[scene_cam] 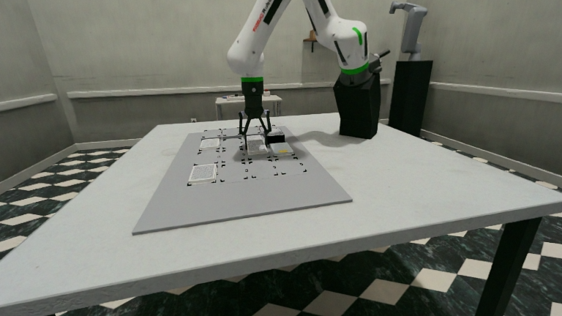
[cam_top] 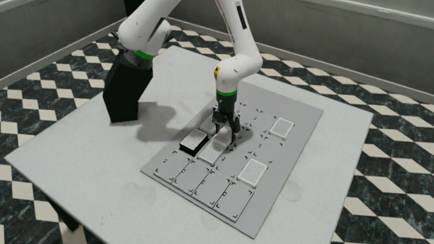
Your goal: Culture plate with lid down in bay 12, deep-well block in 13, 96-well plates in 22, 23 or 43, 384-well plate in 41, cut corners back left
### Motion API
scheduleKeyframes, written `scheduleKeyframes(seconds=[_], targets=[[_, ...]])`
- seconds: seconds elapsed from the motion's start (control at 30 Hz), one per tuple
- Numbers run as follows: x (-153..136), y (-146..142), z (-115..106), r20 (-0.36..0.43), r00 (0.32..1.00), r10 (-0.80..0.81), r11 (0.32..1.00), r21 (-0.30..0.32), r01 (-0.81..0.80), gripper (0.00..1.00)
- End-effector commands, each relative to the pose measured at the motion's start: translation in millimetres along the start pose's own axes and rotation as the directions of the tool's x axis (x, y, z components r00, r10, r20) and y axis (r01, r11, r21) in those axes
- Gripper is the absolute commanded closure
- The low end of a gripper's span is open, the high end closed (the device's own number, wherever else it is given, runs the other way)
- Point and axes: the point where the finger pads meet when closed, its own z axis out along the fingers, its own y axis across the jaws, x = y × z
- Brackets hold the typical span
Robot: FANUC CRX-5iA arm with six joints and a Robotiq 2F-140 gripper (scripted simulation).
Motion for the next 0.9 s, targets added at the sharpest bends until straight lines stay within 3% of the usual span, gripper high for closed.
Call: scheduleKeyframes(seconds=[0.0,0.87], targets=[[0.1,-0.7,-0.6,0.0,1.0,0.0,1.0,0.001,0.0,0.41],[0.1,-0.7,-0.6,0.0,1.0,0.0,1.0,0.001,0.0,0.42]])
